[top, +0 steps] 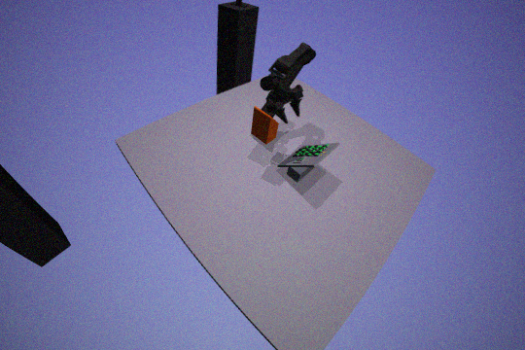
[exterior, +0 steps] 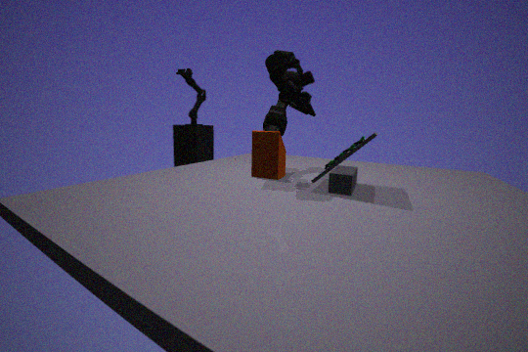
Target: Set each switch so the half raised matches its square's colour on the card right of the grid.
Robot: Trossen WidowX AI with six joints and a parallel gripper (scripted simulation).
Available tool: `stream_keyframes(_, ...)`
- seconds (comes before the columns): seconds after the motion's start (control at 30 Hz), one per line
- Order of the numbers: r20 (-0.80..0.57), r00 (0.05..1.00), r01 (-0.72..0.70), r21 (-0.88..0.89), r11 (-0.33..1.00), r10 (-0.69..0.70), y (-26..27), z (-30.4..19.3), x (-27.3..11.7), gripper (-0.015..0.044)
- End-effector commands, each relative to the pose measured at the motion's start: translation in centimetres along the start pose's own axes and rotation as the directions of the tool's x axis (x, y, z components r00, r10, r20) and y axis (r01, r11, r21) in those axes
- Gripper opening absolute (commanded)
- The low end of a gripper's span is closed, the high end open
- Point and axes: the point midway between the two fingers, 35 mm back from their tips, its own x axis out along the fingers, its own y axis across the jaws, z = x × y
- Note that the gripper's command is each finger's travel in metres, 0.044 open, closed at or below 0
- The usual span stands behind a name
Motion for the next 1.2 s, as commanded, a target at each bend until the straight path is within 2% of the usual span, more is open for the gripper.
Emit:
stream_keyframes(0.0,-0.002,1.000,0.002,0.001,1.000,-0.002,-0.1,0.1,0.1,0.0374)
stream_keyframes(0.2,-0.022,0.999,0.036,0.010,0.999,-0.036,-0.7,3.4,4.7,0.0216)
stream_keyframes(0.37,-0.007,1.000,-0.013,0.012,1.000,0.013,1.5,6.6,9.4,0.0085)
stream_keyframes(0.47,-0.005,1.000,-0.026,0.012,1.000,0.026,2.0,7.0,10.0,0.0006)
stream_keyframes(0.57,-0.007,1.000,-0.026,0.012,1.000,0.026,2.0,7.0,10.2,0.0000)
stream_keyframes(0.7,-0.029,0.999,-0.027,0.012,1.000,0.028,2.1,7.1,13.3,0.0000)
stream_keyframes(1.17,-0.029,0.999,-0.029,0.012,1.000,0.029,2.2,7.1,14.8,0.0000)
